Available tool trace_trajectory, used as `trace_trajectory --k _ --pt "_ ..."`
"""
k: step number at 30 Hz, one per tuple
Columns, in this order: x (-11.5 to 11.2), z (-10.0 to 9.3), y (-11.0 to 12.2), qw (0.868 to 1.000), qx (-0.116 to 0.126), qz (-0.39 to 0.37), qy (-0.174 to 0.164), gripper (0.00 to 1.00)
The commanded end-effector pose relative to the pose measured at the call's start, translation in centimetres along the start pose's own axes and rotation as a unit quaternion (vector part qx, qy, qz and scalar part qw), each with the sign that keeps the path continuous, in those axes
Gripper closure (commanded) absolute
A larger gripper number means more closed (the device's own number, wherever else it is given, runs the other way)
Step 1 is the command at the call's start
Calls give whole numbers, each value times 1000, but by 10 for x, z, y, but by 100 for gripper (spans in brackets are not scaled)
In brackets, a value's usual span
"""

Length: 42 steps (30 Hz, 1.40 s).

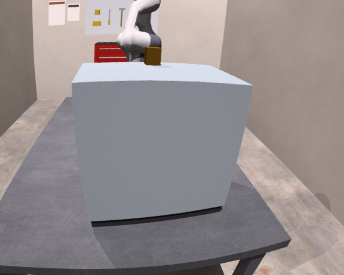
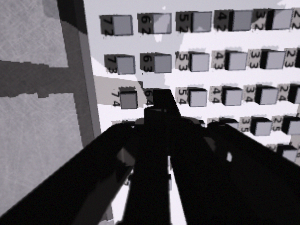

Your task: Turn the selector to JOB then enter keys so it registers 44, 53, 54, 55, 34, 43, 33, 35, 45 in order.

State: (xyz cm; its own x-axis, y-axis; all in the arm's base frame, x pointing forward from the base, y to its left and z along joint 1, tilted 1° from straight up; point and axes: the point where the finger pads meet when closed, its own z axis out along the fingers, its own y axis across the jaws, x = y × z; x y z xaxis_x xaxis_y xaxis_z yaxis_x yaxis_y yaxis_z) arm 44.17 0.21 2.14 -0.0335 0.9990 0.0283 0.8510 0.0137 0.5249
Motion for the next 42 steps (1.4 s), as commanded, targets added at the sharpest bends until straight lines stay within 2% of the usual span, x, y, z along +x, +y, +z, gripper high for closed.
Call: trace_trajectory --k 1,42 --pt "1 1 2 1000 -4 -13 -2 90" --pt "1 10 2 1000 -4 -13 -2 90"
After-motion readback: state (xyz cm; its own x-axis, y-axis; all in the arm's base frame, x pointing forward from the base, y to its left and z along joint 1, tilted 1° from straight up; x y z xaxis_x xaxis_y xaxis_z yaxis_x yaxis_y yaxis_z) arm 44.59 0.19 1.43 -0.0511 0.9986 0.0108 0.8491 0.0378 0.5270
